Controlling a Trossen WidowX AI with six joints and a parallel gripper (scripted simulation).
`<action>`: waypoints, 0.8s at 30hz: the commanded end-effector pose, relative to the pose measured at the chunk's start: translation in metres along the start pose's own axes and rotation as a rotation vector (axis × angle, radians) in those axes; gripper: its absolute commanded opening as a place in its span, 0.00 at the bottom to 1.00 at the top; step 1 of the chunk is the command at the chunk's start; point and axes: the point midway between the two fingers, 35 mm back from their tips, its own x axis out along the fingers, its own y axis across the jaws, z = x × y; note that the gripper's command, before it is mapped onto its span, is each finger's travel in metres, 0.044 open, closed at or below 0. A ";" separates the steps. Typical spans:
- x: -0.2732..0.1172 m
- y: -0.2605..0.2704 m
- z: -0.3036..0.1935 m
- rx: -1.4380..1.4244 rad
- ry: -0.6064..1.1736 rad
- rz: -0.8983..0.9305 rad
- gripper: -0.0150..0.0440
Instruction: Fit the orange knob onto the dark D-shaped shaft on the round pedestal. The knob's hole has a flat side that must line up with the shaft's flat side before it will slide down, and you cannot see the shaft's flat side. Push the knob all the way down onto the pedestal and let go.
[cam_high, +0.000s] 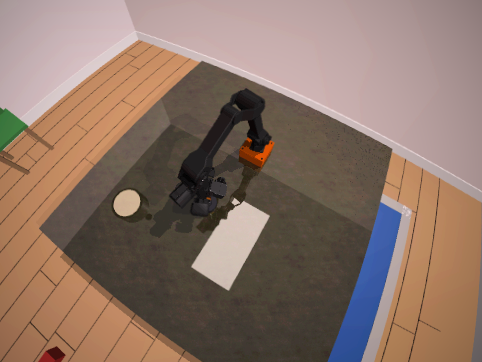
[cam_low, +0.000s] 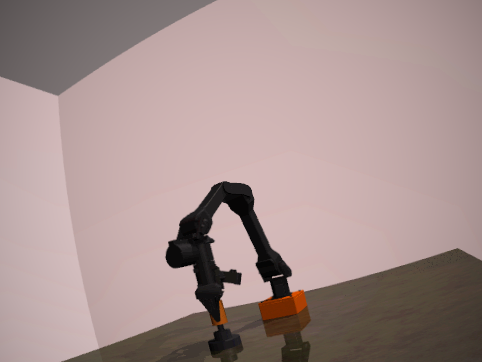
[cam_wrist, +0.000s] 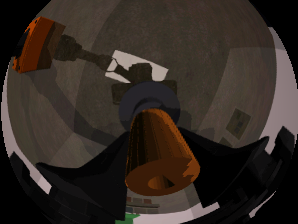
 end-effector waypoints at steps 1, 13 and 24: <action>-0.001 -0.003 -0.003 -0.030 0.005 -0.004 0.25; 0.002 -0.004 -0.003 -0.030 0.005 -0.004 0.25; -0.003 -0.002 -0.002 -0.154 0.006 -0.004 0.25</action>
